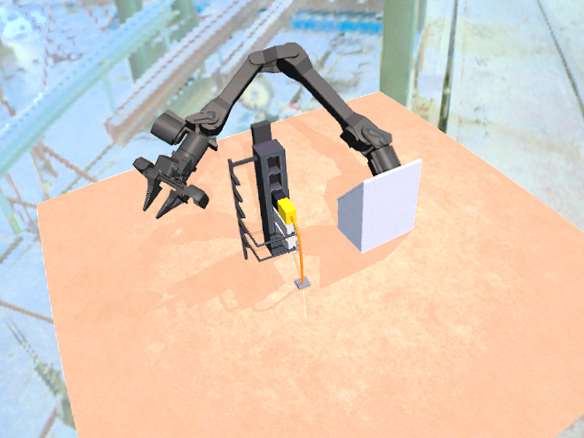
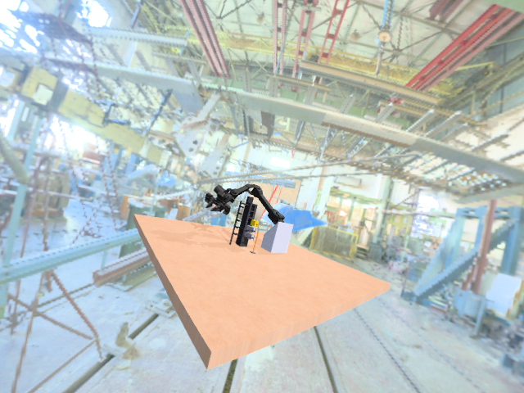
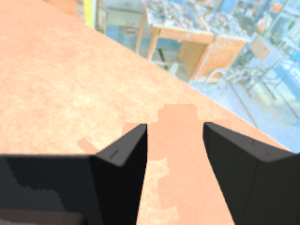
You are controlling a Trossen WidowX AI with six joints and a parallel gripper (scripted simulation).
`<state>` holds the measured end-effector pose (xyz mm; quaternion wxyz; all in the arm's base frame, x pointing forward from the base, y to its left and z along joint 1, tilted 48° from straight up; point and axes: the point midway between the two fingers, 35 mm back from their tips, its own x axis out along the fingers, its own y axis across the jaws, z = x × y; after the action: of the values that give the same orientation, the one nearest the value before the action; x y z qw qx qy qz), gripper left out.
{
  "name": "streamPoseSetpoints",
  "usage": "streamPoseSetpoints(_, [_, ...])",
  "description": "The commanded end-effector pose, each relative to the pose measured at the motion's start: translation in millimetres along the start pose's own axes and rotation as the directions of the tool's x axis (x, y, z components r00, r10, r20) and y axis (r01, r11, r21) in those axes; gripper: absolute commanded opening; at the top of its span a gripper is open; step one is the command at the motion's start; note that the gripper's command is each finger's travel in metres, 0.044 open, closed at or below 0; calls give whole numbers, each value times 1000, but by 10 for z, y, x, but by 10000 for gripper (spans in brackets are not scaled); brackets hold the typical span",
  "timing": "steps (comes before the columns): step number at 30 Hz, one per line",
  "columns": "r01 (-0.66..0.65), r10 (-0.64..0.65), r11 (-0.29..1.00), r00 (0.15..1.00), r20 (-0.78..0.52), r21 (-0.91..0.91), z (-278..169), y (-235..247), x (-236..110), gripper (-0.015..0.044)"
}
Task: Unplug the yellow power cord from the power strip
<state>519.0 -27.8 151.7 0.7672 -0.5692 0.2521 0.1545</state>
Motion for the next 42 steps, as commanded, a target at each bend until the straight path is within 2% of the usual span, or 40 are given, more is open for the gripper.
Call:
streamPoseSetpoints(1, [-131,131,991,991,1,26,358,491,49,160])
streamPoseSetpoints(6, [-259,259,965,966,-7,33,757,1019,-15,160])
streamPoseSetpoints(11, [-260,263,962,965,-21,84,879,1147,-109,160])
streamPoseSetpoints(15, [-426,424,904,880,-213,37,804,1804,-237,160])
streamPoseSetpoints(19, [-566,500,824,753,-429,-32,657,2329,-498,160])
streamPoseSetpoints(22, [-666,474,738,627,-618,-109,500,2635,-802,160])
streamPoseSetpoints(25, [-745,362,638,516,-777,-197,364,2776,-1121,160])
streamPoseSetpoints(27, [-773,292,589,477,-829,-237,322,2791,-1252,160])
streamPoseSetpoints(42, [-776,283,582,473,-835,-242,299,2753,-1282,160])
